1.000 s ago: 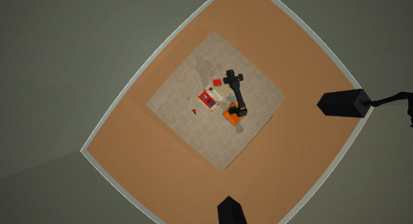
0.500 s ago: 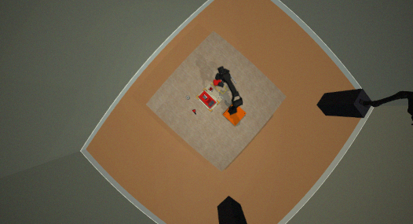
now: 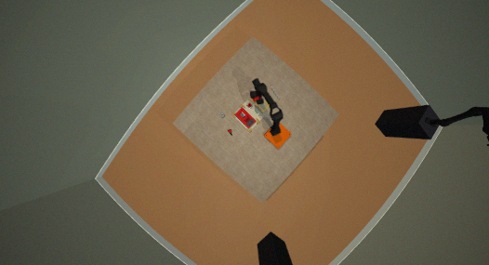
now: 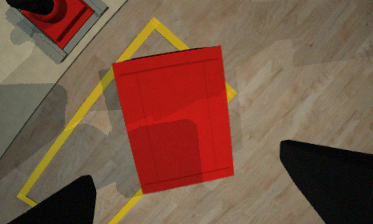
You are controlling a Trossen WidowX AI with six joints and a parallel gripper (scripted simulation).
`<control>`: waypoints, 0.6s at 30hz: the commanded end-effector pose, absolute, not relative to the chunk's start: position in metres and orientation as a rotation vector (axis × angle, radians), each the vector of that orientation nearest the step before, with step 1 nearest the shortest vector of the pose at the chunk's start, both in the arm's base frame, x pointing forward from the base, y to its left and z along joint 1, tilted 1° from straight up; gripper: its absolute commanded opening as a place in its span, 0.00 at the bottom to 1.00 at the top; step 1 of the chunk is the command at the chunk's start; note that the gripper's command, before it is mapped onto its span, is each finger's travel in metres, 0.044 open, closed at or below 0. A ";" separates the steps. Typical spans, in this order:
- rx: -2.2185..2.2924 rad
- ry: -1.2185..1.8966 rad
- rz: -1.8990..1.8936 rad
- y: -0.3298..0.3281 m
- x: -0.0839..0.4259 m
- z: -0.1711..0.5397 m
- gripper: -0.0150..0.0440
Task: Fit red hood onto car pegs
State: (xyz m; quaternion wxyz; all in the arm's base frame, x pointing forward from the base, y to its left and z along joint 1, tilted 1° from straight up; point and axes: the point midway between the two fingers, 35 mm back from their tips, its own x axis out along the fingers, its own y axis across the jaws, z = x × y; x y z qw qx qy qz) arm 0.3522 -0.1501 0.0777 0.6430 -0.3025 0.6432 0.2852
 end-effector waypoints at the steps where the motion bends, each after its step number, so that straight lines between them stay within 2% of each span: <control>1: -0.697 1.454 0.675 -0.149 0.354 0.076 1.00; 18: -0.697 1.454 0.675 -0.150 0.355 0.066 1.00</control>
